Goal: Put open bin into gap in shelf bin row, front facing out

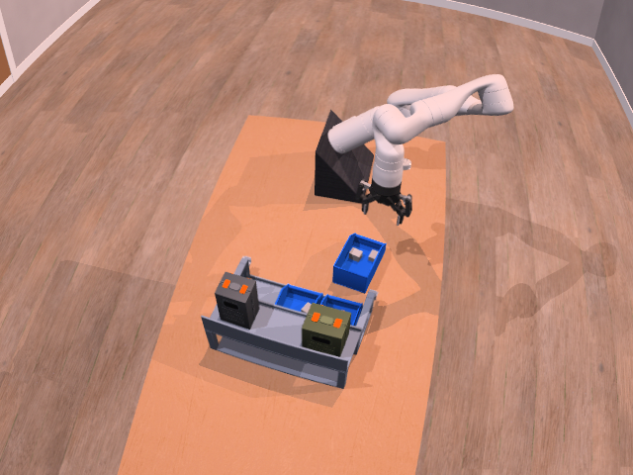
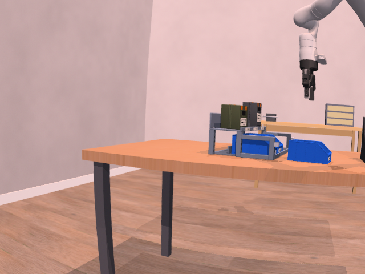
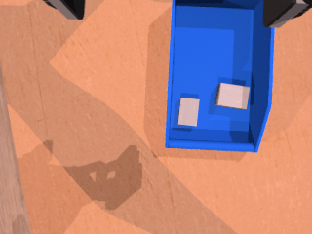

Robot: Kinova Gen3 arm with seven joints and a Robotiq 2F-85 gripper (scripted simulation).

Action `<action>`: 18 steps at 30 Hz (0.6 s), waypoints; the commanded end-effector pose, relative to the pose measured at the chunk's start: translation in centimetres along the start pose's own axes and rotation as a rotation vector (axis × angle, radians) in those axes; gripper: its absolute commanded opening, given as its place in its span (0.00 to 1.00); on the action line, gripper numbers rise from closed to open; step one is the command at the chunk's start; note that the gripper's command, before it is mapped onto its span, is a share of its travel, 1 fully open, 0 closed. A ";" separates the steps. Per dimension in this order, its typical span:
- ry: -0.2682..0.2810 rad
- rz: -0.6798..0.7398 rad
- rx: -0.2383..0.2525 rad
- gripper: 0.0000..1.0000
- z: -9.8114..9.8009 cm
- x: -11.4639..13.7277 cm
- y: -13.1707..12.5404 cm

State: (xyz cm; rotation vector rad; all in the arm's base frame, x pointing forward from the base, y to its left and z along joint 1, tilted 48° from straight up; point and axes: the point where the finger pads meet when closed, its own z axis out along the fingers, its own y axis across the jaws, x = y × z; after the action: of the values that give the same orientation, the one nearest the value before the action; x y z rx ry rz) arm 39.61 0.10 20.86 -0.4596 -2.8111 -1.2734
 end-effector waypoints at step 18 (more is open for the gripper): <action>-0.002 0.000 0.000 1.00 -1.0 0.0 0.0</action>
State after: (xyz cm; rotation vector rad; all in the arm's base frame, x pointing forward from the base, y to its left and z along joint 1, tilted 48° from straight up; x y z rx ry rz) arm 39.52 -0.55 21.46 -0.4595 -2.8110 -1.2734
